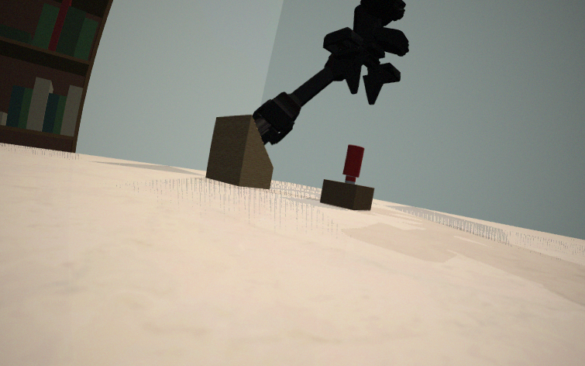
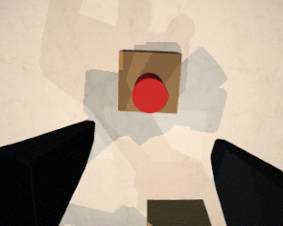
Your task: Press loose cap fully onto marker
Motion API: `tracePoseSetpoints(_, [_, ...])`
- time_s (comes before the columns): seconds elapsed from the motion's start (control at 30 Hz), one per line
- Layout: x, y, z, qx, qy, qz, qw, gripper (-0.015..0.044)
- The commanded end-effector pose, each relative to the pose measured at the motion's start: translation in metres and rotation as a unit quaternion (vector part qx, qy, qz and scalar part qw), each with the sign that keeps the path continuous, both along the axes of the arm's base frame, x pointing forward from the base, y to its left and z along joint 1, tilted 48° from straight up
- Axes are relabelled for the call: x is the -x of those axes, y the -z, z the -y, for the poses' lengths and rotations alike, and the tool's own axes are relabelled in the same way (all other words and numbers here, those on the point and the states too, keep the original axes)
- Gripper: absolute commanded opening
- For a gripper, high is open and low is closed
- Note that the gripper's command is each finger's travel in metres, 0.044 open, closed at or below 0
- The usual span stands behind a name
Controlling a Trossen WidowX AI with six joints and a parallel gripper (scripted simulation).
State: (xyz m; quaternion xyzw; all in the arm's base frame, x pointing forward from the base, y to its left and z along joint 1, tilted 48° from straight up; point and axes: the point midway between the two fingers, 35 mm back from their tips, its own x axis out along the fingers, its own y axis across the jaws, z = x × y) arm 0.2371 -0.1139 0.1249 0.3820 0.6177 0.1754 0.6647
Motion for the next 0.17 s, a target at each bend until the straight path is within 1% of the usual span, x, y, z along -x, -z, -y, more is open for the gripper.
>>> tracePoseSetpoints(0.0, [0.0006, -0.0001, 0.0005, 0.001, -0.003, -0.001, 1.000, 0.0368])
tracePoseSetpoints(0.1, [0.0006, -0.0001, 0.0005, 0.001, -0.003, -0.001, 1.000, 0.0440])
tracePoseSetpoints(0.13, [0.0006, -0.0001, 0.0005, 0.001, -0.003, -0.001, 1.000, 0.0440])
